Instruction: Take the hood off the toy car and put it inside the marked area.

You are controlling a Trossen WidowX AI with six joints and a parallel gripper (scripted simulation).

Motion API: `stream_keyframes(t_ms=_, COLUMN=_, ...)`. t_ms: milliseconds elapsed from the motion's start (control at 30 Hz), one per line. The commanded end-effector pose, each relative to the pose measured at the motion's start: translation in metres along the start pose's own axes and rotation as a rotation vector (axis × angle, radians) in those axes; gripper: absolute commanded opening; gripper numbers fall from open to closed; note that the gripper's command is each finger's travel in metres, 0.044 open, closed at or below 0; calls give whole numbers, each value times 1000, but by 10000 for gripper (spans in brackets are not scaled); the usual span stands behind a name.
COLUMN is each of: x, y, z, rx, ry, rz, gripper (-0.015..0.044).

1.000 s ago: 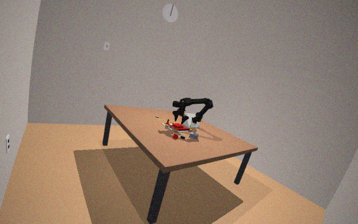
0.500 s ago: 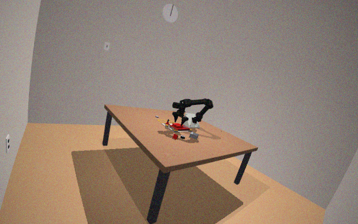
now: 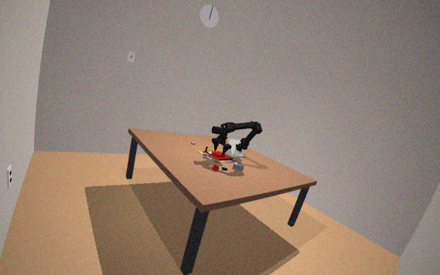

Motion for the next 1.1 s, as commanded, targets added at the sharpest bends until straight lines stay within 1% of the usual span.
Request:
stream_keyframes(t_ms=0, x=-2, y=0, z=0, rx=-3, ry=-2, rz=-3, gripper=440)
stream_keyframes(t_ms=867, x=-15, y=0, z=0, rx=-3, ry=-2, rz=-4, gripper=440)
stream_keyframes(t_ms=1000, x=-13, y=0, z=0, rx=1, ry=-1, rz=-1, gripper=335)
stream_keyframes(t_ms=1067, x=-13, y=0, z=0, rx=1, ry=-1, rz=-1, gripper=322)
Point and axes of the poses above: the point midway between the two fingers, 35 mm back from their tips, its own x axis back along the fingers, its own y axis across the jaws, z = x × y, the point moved 3 cm from there along x, back along the fingers, and after that the axes turned 12 degrees about -x, right-handed, at the moved point
